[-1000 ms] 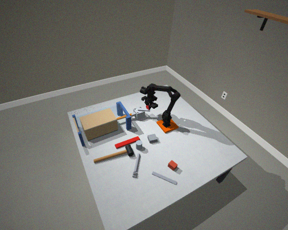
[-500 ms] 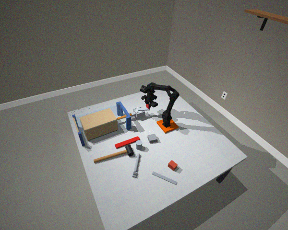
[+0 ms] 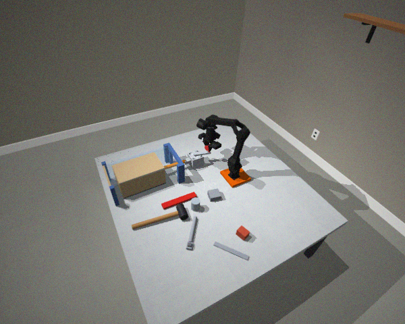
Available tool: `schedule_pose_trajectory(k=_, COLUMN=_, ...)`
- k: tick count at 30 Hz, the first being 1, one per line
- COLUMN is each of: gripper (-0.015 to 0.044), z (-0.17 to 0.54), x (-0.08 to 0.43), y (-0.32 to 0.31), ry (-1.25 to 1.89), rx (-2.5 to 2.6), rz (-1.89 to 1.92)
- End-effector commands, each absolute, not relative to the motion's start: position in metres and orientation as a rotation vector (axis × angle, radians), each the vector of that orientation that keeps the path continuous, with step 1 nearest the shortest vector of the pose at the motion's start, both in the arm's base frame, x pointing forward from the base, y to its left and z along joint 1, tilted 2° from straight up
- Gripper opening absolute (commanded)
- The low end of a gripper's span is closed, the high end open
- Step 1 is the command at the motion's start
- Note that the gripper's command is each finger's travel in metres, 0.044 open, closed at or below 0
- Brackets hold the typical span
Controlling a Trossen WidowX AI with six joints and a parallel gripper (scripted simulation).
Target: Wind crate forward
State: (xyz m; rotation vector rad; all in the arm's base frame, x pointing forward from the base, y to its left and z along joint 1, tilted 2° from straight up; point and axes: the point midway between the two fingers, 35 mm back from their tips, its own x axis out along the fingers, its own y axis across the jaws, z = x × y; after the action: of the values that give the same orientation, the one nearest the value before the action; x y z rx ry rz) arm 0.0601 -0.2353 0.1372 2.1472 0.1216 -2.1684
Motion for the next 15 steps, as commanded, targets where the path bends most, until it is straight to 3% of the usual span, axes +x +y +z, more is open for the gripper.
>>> schedule_pose_trajectory(k=1, gripper=0.0, z=0.135, x=0.055, y=-0.252, ry=0.081, rx=2.126, rz=-2.177)
schedule_pose_trajectory(k=15, gripper=0.0, z=0.136, x=0.053, y=-0.272, ry=0.08, rx=2.125, rz=-2.177)
